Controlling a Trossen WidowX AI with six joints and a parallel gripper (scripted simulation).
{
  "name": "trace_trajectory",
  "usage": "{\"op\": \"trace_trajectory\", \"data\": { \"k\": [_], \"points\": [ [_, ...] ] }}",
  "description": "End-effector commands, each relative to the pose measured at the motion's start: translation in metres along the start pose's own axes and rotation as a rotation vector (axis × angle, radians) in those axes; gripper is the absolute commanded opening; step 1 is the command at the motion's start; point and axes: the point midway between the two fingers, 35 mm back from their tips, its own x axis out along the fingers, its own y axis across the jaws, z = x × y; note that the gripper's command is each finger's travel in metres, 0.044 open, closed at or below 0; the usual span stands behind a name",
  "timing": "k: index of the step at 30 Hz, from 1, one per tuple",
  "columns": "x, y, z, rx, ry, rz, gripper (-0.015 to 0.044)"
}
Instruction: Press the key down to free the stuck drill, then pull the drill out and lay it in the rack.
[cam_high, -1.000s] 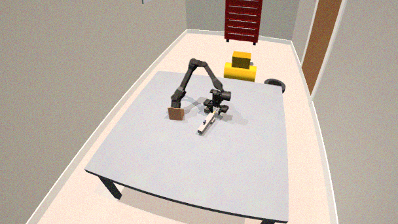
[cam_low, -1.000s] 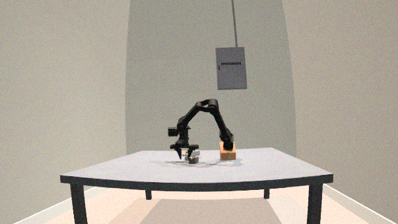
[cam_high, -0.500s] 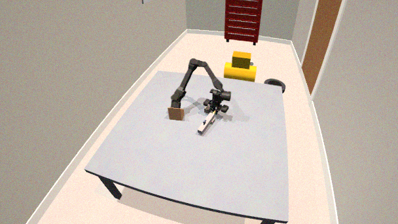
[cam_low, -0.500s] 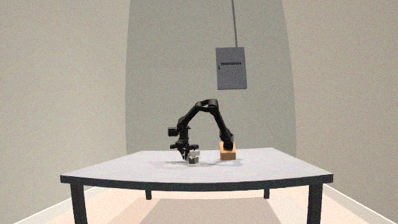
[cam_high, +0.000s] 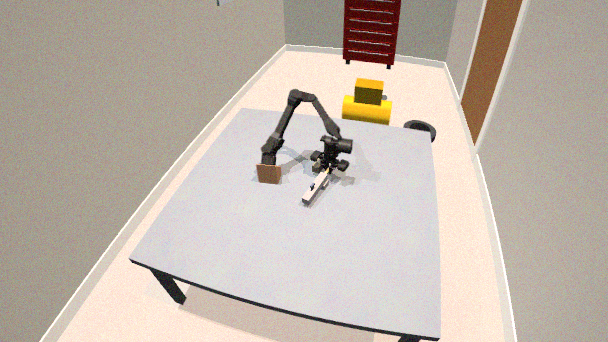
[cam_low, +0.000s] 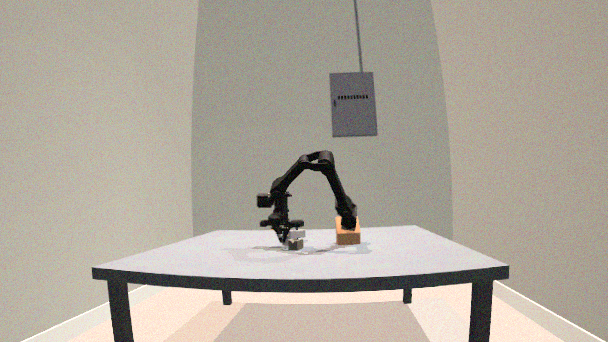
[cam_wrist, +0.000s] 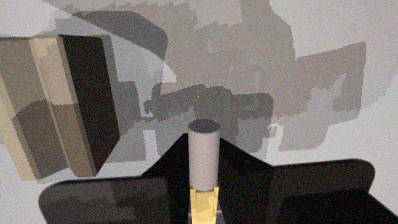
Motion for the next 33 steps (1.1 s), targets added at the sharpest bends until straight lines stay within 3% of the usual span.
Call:
{"op": "trace_trajectory", "data": {
  "k": [1,33],
  "points": [
    [0.0,0.0,0.004,0.0,0.0,0.0,0.0],
    [-0.006,-0.001,0.045,-0.001,-0.002,-0.001,0.0]
  ]
}}
